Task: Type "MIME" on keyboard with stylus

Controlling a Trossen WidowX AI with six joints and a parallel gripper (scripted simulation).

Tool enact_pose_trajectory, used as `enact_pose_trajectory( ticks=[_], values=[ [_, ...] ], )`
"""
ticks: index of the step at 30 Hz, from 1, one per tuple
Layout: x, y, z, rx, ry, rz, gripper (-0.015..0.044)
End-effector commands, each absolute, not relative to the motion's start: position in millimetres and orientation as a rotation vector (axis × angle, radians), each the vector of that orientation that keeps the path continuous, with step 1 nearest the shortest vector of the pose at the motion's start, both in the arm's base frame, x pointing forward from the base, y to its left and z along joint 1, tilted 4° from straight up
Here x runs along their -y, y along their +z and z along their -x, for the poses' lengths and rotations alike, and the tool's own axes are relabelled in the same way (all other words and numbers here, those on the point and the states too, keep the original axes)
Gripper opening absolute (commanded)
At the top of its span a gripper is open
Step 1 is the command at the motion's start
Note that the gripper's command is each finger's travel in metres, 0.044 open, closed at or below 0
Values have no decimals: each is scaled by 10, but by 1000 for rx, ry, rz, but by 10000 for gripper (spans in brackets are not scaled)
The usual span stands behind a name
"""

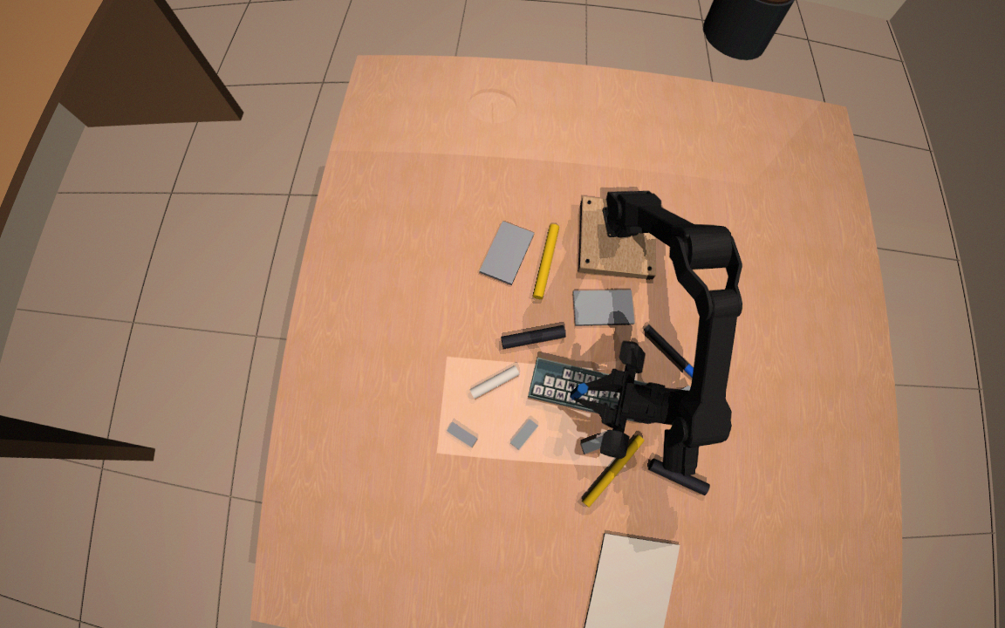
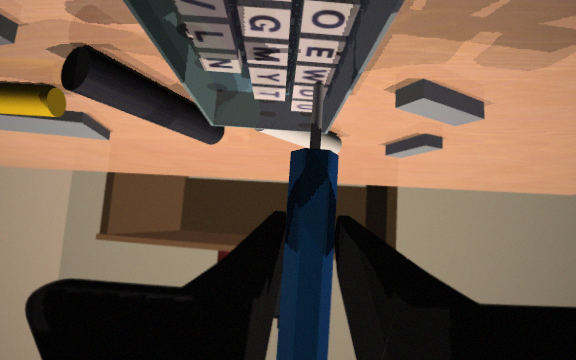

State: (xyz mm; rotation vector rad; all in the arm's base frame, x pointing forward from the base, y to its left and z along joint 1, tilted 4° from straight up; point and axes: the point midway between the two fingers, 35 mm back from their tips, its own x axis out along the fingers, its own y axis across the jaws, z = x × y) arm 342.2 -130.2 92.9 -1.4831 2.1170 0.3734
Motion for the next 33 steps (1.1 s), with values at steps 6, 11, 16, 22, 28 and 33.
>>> enact_pose_trajectory(
  ticks=[6, 11, 16, 22, 28, 33],
  values=[
    [1297, 878, -3416, -2120, 382, 1484, 81],
    [1297, 862, -3417, -2120, 382, 1484, 81],
    [1296, 846, -3418, -2120, 382, 1484, 81],
    [1296, 841, -3419, -2120, 382, 1484, 81],
    [1295, 823, -3420, -2120, 382, 1484, 81],
    [1294, 803, -3422, -2120, 382, 1484, 81]
  ],
)
